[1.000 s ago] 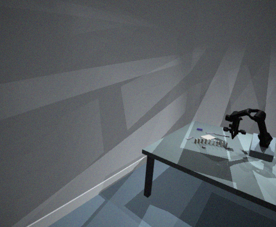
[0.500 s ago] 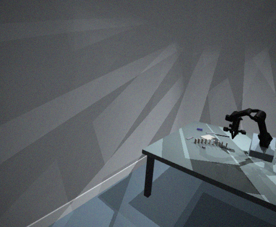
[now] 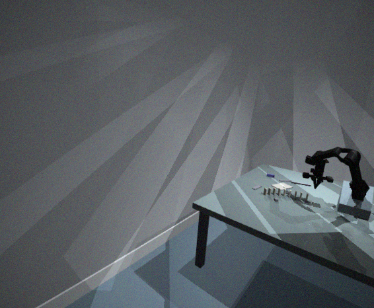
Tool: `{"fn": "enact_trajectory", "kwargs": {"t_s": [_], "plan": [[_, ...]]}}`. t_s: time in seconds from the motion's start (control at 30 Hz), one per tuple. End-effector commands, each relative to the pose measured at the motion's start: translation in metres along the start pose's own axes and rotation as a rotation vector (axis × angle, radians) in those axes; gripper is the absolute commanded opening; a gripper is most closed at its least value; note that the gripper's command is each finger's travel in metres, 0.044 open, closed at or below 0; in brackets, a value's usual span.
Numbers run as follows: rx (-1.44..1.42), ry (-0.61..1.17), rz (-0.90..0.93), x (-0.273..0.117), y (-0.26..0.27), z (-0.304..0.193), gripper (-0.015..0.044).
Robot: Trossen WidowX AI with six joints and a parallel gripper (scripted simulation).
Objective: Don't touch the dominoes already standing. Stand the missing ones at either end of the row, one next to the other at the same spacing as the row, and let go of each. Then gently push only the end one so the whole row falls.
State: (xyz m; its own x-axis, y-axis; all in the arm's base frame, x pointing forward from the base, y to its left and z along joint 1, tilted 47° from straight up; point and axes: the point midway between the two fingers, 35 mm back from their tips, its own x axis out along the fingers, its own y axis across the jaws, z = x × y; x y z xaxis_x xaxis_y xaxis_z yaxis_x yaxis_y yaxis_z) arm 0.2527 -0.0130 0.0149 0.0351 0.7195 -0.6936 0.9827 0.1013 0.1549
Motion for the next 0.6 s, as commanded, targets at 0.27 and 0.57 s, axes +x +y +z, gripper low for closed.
{"fn": "enact_trajectory", "kwargs": {"t_s": [0.27,0.57], "plan": [[0.002,0.001,0.006,0.003,0.001,0.0,0.0],[0.002,0.006,0.007,0.08,-0.002,-0.003,0.0]]}}
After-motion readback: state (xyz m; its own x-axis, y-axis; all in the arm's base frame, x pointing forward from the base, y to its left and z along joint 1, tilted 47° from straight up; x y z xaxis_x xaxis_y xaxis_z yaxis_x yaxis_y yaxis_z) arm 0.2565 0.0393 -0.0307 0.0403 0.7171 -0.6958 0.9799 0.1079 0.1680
